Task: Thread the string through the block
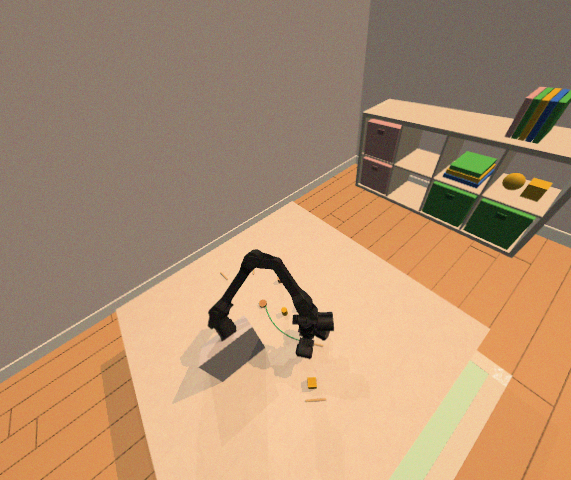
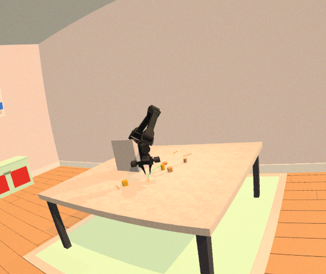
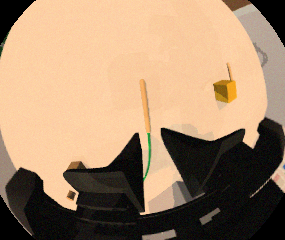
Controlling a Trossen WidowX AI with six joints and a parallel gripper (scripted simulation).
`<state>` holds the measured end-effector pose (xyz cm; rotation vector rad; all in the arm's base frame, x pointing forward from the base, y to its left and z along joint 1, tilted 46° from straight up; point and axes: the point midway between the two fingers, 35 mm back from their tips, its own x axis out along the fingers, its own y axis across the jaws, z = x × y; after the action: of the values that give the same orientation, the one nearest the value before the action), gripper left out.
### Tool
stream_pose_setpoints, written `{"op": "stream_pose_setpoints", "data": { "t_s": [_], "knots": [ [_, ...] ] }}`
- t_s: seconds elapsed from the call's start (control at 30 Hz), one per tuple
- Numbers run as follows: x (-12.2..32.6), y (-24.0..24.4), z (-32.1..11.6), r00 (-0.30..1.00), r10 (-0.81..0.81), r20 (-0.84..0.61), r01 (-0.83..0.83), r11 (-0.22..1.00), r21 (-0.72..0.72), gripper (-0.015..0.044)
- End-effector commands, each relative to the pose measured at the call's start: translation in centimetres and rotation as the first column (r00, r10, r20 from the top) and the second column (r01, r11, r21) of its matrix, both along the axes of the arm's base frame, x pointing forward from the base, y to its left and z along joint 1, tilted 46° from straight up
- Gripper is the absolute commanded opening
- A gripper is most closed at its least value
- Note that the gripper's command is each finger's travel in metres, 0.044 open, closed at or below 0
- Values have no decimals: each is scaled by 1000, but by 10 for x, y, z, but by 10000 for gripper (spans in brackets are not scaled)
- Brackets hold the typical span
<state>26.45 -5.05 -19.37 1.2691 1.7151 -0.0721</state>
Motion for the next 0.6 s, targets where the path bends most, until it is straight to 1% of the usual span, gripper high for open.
{"op": "stream_pose_setpoints", "data": {
  "t_s": [0.0,0.57],
  "knots": [
    [-5,10,-6,1000,0,-17,0,1000,13,120],
    [-6,27,-22,1000,1,-17,0,1000,16,120]
  ]
}}
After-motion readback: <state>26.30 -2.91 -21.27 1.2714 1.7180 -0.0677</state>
